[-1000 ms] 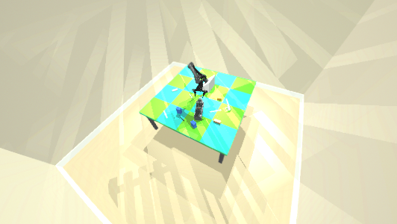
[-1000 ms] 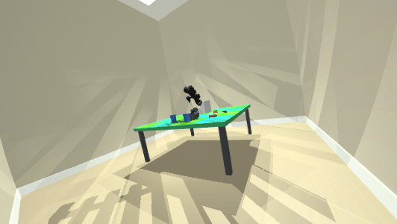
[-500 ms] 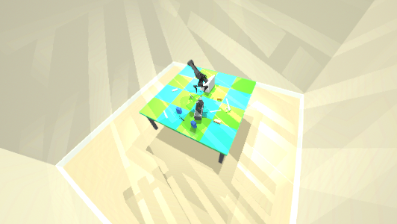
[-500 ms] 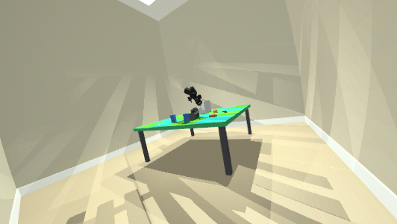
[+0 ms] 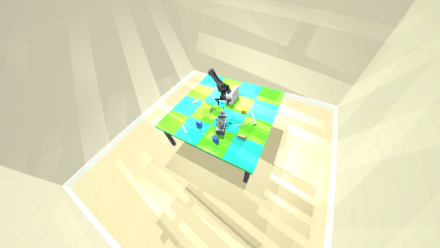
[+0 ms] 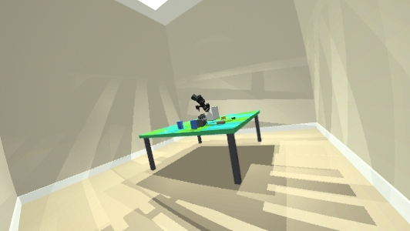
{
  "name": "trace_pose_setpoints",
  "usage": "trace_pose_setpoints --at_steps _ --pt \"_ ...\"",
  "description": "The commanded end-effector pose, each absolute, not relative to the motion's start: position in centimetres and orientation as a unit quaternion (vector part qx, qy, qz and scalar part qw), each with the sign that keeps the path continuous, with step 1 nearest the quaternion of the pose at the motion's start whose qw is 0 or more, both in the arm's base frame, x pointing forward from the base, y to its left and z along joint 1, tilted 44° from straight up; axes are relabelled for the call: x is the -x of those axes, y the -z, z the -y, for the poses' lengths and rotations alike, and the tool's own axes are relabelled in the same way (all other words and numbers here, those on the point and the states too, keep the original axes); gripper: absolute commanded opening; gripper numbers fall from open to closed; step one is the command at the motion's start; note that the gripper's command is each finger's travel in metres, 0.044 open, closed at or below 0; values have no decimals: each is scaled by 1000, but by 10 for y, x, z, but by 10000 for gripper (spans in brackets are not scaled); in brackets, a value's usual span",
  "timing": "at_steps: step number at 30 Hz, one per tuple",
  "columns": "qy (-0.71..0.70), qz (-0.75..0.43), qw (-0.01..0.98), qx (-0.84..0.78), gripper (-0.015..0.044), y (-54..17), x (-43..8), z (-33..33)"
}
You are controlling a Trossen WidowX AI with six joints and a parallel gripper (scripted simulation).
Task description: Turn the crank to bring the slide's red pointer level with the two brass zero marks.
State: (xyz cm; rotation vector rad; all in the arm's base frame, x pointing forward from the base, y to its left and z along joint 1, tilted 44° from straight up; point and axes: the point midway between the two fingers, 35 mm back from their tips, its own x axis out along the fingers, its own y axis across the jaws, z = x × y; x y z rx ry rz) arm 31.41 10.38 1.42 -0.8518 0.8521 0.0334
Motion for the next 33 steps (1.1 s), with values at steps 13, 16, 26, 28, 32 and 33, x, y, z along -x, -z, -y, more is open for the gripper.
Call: trace_pose_setpoints --at_steps 13,16,26,28,32,33 --pt "-20 -405 819 405 440 7 -313 -89" --pt "-20 -406 819 405 440 10 -313 -86" --pt "-20 -406 819 405 440 22 -314 -74" --pt "-20 -405 819 405 440 24 -314 -72" --pt "-20 -405 819 406 440 29 -313 -67" --pt "-20 -405 819 406 440 30 -313 -66"
